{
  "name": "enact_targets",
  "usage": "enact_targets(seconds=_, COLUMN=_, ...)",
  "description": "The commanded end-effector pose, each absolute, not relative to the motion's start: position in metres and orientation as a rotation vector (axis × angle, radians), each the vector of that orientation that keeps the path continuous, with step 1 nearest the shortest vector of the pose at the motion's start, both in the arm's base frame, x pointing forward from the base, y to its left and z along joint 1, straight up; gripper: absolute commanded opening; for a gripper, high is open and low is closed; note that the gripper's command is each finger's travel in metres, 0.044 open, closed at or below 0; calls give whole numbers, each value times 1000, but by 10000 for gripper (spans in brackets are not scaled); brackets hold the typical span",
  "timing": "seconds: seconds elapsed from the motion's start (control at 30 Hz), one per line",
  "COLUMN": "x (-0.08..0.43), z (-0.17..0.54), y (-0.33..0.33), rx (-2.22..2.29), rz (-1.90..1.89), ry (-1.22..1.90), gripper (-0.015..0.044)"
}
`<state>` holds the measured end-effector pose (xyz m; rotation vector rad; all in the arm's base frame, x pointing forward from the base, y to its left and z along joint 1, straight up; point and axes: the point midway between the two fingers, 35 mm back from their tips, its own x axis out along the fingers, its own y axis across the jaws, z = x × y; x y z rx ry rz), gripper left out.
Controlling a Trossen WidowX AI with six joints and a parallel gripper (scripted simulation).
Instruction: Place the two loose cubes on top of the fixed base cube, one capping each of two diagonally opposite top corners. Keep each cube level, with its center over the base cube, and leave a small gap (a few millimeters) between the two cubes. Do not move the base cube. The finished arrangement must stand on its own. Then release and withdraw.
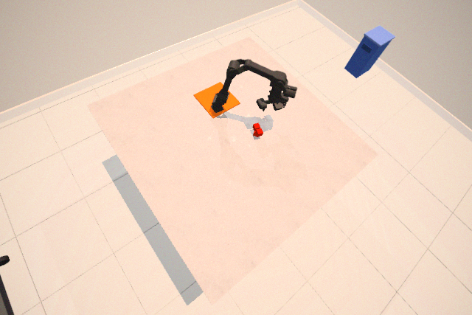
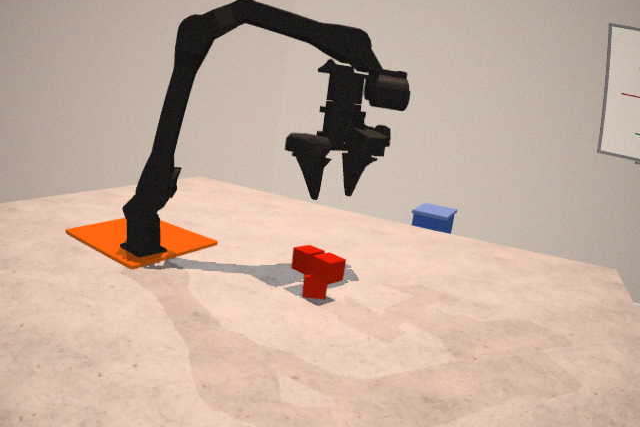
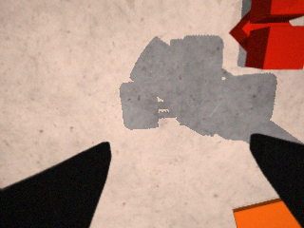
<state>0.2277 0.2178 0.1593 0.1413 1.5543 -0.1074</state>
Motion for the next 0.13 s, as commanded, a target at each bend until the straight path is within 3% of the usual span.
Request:
enact_targets(seconds=0.0, x=220, z=160, y=223, rx=163, rz=-130, ry=1554, gripper=400)
enact_targets(seconds=0.1, x=220, z=160, y=223, rx=163, rz=-130, ry=1554, gripper=400)
